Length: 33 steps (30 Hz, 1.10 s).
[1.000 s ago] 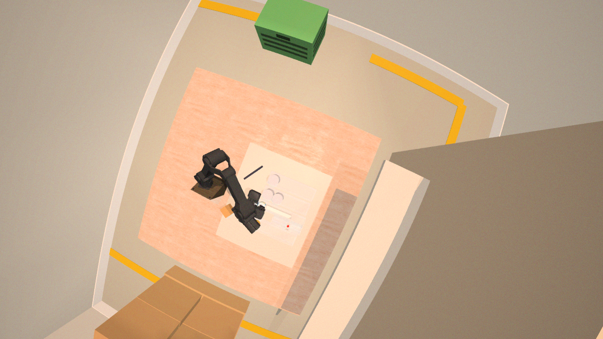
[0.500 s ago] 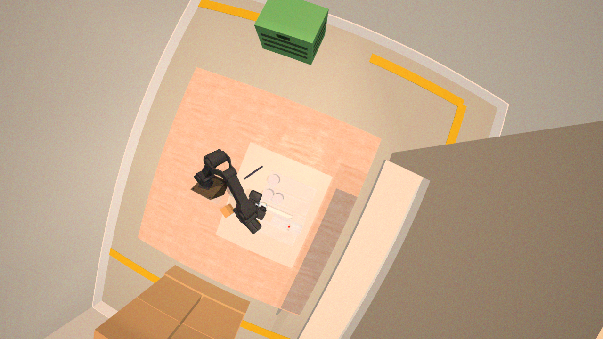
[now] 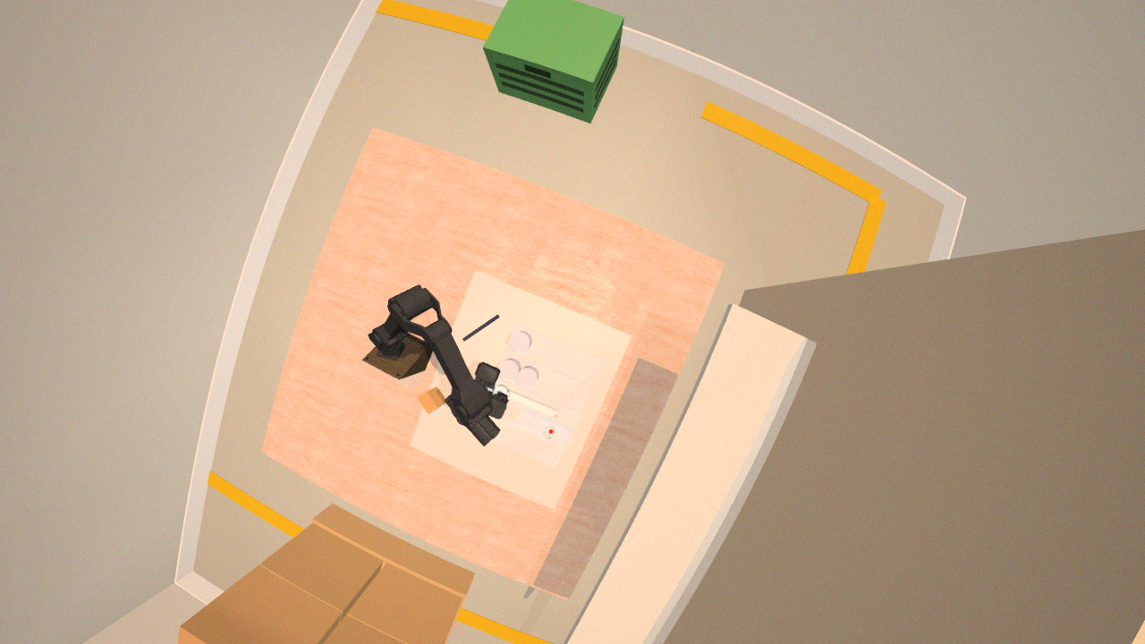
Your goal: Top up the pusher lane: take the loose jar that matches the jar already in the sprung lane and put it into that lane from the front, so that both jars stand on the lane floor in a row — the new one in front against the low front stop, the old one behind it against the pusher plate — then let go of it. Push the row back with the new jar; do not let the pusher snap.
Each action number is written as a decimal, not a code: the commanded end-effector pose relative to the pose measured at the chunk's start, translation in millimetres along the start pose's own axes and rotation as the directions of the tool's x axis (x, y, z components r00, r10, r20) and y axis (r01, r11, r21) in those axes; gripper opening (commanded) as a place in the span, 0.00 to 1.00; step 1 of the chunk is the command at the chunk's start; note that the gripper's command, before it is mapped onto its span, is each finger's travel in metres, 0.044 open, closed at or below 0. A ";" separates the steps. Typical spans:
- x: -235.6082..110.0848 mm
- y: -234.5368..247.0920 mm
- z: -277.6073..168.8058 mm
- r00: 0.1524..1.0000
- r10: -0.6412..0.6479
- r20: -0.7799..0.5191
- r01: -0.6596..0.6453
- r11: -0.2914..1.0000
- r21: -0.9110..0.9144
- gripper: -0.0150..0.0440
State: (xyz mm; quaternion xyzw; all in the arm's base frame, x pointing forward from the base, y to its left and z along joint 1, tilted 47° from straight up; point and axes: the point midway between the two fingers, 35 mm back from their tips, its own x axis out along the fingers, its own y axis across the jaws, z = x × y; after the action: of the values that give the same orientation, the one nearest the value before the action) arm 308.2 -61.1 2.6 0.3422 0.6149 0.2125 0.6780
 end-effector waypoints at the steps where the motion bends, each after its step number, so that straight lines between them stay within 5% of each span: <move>1: -2.8 1.4 11.2 1.000 0.001 0.024 -0.001 1.000 -0.015 0.25; 33: -5.3 3.4 26.9 1.000 0.001 0.024 -0.001 1.000 -0.016 0.25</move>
State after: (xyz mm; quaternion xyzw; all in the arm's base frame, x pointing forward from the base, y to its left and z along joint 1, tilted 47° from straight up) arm 324.0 -64.4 4.0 0.3405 0.6160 0.2121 0.6779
